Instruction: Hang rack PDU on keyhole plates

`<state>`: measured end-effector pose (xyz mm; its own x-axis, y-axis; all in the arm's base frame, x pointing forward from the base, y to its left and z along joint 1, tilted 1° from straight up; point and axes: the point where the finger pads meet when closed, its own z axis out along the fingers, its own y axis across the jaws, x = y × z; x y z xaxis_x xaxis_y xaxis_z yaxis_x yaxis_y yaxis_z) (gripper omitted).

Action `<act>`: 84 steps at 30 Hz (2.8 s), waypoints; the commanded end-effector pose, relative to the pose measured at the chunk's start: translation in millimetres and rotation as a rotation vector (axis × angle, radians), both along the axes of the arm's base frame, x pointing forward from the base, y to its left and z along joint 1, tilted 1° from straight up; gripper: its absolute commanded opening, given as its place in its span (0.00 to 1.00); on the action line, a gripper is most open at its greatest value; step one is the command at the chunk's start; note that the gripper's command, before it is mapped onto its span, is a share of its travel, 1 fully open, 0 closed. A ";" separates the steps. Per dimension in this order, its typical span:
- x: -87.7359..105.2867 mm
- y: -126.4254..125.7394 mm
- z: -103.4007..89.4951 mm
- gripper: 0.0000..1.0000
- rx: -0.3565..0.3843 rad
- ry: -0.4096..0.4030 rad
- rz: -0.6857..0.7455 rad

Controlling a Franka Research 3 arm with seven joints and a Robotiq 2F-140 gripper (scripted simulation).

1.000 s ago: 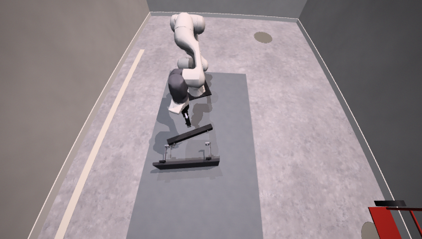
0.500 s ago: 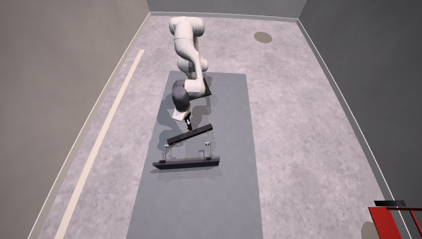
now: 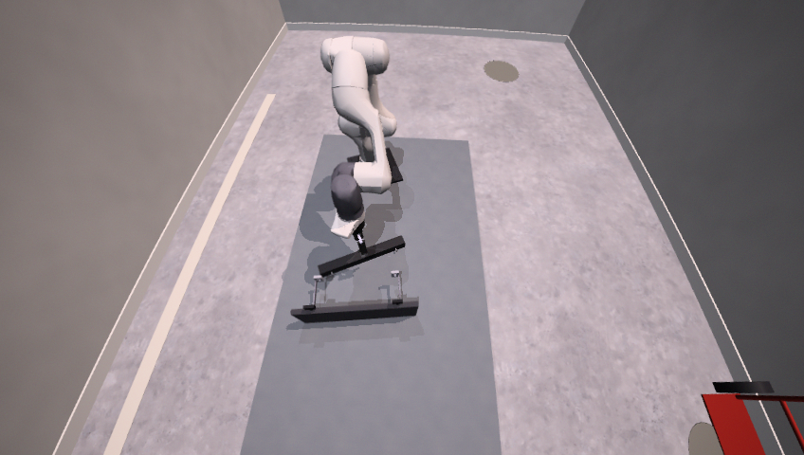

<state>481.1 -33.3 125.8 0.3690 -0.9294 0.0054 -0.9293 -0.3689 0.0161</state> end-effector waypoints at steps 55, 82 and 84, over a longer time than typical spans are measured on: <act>5.8 -2.3 -86.8 0.55 -0.003 -0.018 -0.007; 5.8 -2.3 -86.8 0.00 -0.003 -0.018 -0.007; 5.8 -2.3 -86.8 0.00 -0.003 -0.018 -0.007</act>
<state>487.3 -35.2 40.3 0.3666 -0.9303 0.0139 -0.9304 -0.3667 0.0003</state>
